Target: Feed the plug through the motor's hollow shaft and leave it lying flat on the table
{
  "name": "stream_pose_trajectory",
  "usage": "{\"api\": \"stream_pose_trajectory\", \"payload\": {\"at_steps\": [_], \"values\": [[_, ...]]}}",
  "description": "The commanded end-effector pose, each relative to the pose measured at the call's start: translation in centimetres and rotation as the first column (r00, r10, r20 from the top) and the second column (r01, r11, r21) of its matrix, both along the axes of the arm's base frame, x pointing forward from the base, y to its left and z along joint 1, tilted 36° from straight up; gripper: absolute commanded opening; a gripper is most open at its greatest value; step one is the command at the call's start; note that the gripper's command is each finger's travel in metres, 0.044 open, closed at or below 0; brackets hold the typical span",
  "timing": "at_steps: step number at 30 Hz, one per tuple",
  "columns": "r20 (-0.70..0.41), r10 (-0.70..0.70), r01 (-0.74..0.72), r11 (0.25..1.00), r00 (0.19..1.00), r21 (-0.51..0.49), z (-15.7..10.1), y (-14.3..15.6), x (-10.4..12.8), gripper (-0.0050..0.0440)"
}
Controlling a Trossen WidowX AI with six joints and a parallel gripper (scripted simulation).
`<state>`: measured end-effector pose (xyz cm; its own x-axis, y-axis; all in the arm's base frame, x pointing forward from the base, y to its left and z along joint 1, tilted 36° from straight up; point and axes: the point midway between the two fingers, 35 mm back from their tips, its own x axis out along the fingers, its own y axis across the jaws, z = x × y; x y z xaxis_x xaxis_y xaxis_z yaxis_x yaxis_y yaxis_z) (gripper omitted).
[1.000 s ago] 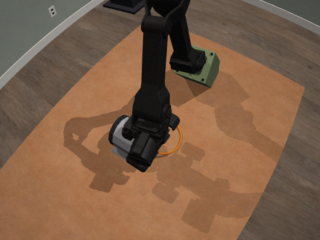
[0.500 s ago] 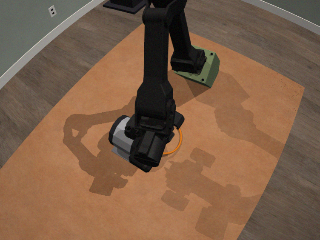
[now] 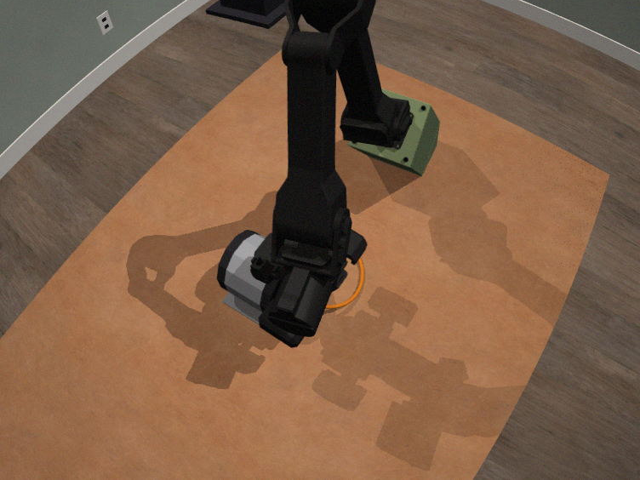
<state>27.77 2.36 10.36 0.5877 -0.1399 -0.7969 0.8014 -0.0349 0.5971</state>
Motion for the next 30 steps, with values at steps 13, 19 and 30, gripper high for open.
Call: {"api": "stream_pose_trajectory", "payload": {"at_steps": [13, 19, 30], "values": [[-0.008, 0.005, -0.005, 1.000, 1.000, 0.002, -0.60, -0.29, 0.28, 0.0100], [0.000, 0.000, 0.000, 1.000, 1.000, 0.000, -0.36, -0.35, 0.29, 0.0073], [0.000, 0.000, 0.000, 1.000, 1.000, 0.000, -0.36, -0.35, 0.29, 0.0000]]}}
